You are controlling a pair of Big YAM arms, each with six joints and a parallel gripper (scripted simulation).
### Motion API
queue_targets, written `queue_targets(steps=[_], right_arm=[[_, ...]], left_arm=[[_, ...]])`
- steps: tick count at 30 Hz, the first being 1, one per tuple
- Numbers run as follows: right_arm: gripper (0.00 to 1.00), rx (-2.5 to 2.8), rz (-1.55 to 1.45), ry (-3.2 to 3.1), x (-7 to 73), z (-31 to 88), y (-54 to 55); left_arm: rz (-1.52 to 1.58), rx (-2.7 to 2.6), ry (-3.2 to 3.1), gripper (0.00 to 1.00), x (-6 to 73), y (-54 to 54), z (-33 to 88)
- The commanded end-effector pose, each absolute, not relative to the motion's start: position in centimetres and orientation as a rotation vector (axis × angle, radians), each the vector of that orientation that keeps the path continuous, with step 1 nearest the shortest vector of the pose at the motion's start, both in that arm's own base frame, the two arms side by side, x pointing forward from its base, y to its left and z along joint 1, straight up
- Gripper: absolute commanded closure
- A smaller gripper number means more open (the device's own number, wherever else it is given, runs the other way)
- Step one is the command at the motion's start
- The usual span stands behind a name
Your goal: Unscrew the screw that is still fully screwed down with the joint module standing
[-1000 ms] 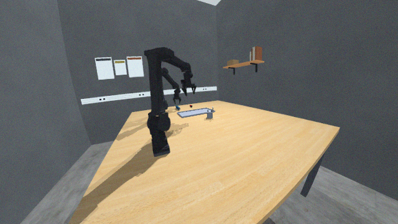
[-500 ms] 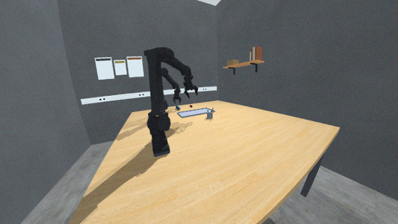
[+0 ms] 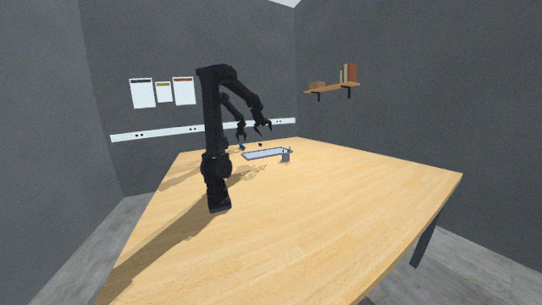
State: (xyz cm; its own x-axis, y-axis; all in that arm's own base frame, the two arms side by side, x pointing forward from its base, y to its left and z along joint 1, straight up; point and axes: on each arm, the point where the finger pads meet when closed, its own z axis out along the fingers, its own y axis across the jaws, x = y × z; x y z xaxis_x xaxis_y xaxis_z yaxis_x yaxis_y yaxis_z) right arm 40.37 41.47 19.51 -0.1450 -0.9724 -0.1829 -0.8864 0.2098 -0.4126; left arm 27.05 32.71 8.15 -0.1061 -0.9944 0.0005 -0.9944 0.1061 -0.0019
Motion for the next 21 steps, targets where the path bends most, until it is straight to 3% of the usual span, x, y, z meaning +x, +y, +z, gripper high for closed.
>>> queue_targets(steps=[1,21], right_arm=[[0.14,-1.597,-0.288,2.135,41.8,18.1,41.2],[0.14,-1.264,-0.294,2.133,44.3,17.0,41.3]], left_arm=[[0.007,-2.096,2.294,0.35,27.7,33.7,9.3],[0.007,-2.096,2.294,0.35,27.7,33.7,9.3]])
